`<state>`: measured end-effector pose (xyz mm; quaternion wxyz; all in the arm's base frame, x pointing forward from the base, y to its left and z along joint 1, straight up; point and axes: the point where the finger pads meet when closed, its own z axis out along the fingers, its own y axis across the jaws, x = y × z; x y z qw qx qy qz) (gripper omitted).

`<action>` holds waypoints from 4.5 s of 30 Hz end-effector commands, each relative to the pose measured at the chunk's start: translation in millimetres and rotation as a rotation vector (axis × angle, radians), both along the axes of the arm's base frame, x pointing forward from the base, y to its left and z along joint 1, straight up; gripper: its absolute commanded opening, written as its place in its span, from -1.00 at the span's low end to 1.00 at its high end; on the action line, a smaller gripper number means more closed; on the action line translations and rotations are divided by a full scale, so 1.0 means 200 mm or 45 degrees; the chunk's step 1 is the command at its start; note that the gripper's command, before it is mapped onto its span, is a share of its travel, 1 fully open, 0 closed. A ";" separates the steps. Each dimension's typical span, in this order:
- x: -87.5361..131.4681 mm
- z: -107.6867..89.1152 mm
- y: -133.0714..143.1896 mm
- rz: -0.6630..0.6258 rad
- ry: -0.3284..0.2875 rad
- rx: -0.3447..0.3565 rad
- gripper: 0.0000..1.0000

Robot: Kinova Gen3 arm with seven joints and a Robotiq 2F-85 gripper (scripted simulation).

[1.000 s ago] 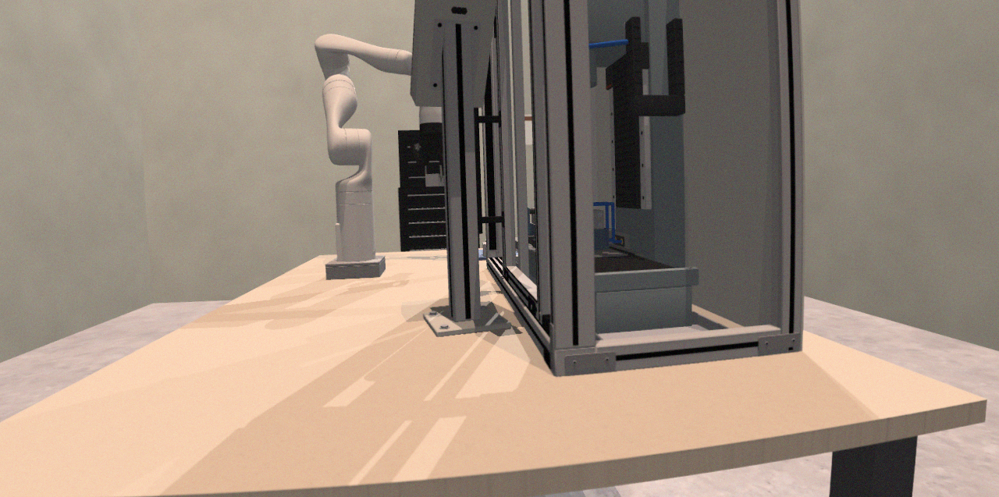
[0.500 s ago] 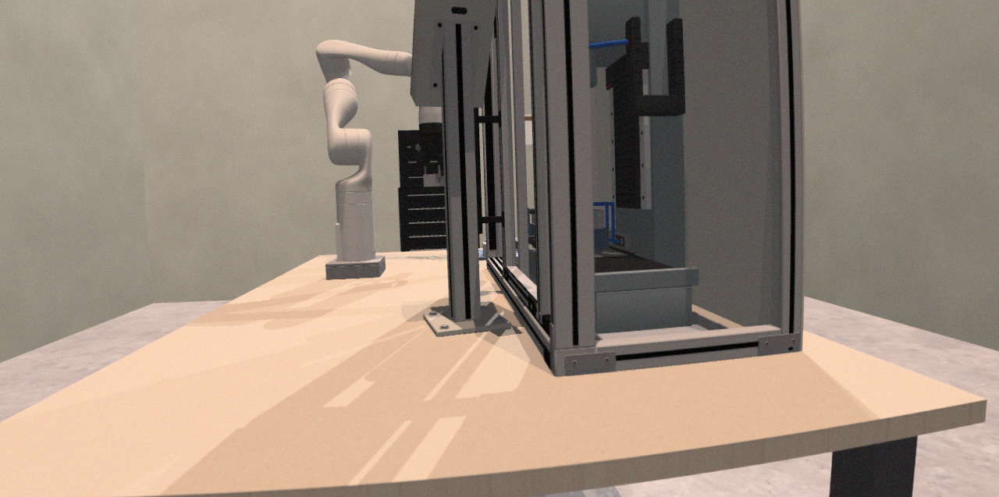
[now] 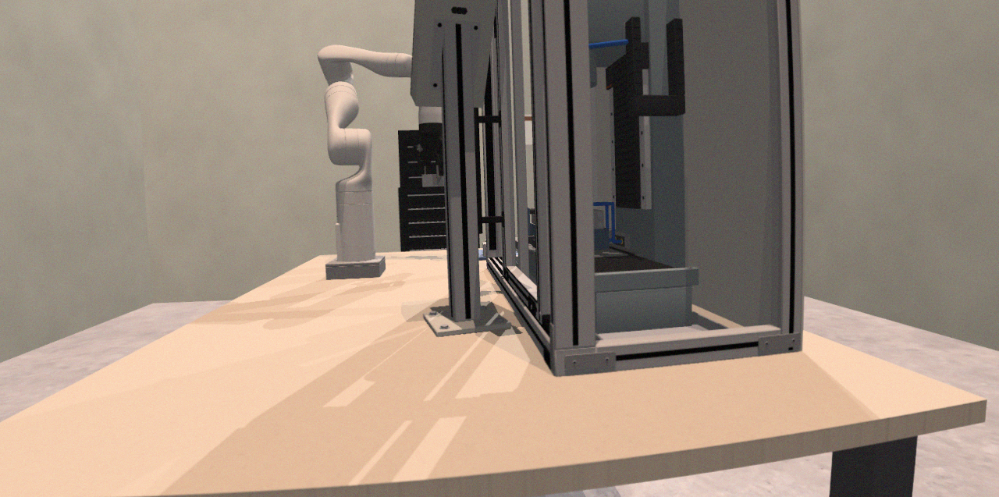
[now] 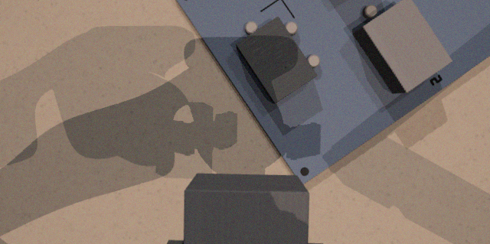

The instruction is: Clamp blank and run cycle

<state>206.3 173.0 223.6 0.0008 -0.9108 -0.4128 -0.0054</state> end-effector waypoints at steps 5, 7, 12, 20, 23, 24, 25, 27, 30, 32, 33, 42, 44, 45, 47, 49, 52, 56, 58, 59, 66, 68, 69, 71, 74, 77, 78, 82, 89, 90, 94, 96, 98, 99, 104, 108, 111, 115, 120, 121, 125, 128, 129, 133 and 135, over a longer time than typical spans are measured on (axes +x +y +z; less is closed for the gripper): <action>0.00 0.00 0.00 -0.040 0.005 -0.003 -0.80; 0.00 0.00 0.00 -0.040 0.005 -0.003 -0.80; 0.00 0.00 0.00 -0.138 0.008 -0.001 -0.80; 0.00 0.00 0.00 -0.167 0.011 -0.001 -0.80; 0.00 0.00 0.00 -0.167 0.011 -0.001 -0.80; 0.00 0.00 0.00 -0.167 0.011 -0.001 -0.80; 0.00 0.00 0.00 -0.167 0.011 -0.001 -0.80; 0.00 0.00 0.00 -0.267 0.007 -0.003 -0.80; 0.00 0.00 0.00 -0.443 0.009 -0.001 -0.80; 0.00 0.00 0.00 -0.443 0.009 -0.001 -0.80; 0.00 0.00 0.00 -0.443 0.009 -0.001 -0.80; 0.00 0.00 0.00 -0.443 0.009 -0.001 -0.80; 0.00 0.00 0.00 -0.546 0.008 0.000 -0.80; 0.00 0.00 0.00 -0.605 0.009 0.000 -0.80; 0.00 0.00 0.00 -0.722 0.010 0.001 -0.80; 0.00 0.00 0.00 -0.722 0.010 0.001 -0.80; 0.00 0.00 0.00 -0.722 0.010 0.001 -0.80; 0.00 0.00 0.00 -0.722 0.010 0.001 -0.80; 0.00 0.00 0.00 -0.722 0.010 0.001 -0.80; 0.00 0.00 0.00 -0.722 0.010 0.001 -0.80; 0.00 0.00 0.00 -1.002 0.013 0.004 -0.80; 0.00 0.00 0.00 -1.002 0.013 0.004 -0.80; 0.00 0.00 0.00 -1.002 0.013 0.004 -0.80; 0.00 0.00 0.00 -1.002 0.013 0.004 -0.80; 0.00 0.00 0.00 -1.002 0.013 0.004 -0.80; 0.00 0.00 0.00 -1.018 0.012 0.004 -0.80; 0.00 0.00 0.00 -1.046 0.013 0.004 -0.80; 0.00 0.00 0.00 -1.132 0.015 0.004 -0.80; 0.00 0.00 0.00 -1.132 0.015 0.004 -0.80; 0.00 0.00 0.00 -1.132 0.015 0.004 -0.80; 0.00 0.02 -0.05 -1.123 0.014 0.003 -0.80; 0.00 0.06 -0.14 -1.127 0.015 0.003 -0.80; -0.01 0.10 -0.23 -1.132 0.015 0.004 -0.80; -0.01 0.10 -0.23 -1.132 0.015 0.004 -0.80; -0.01 0.10 -0.23 -1.132 0.015 0.004 -0.80; -0.01 0.10 -0.23 -1.132 0.015 0.004 -0.80; -0.01 0.12 -0.26 -1.136 0.020 0.004 -0.80; -0.02 0.20 -0.44 -1.132 0.015 0.004 -0.80; -0.02 0.20 -0.44 -1.132 0.015 0.004 -0.80; -0.02 0.20 -0.44 -1.132 0.015 0.004 -0.80; -0.02 0.20 -0.44 -1.132 0.015 0.004 -0.80; -0.03 0.21 -0.47 -1.139 0.023 0.006 -0.80; -0.03 0.23 -0.51 -1.138 0.021 0.005 -0.80; -0.04 0.29 -0.65 -1.132 0.015 0.004 -0.80; -0.04 0.29 -0.65 -1.132 0.015 0.004 -0.80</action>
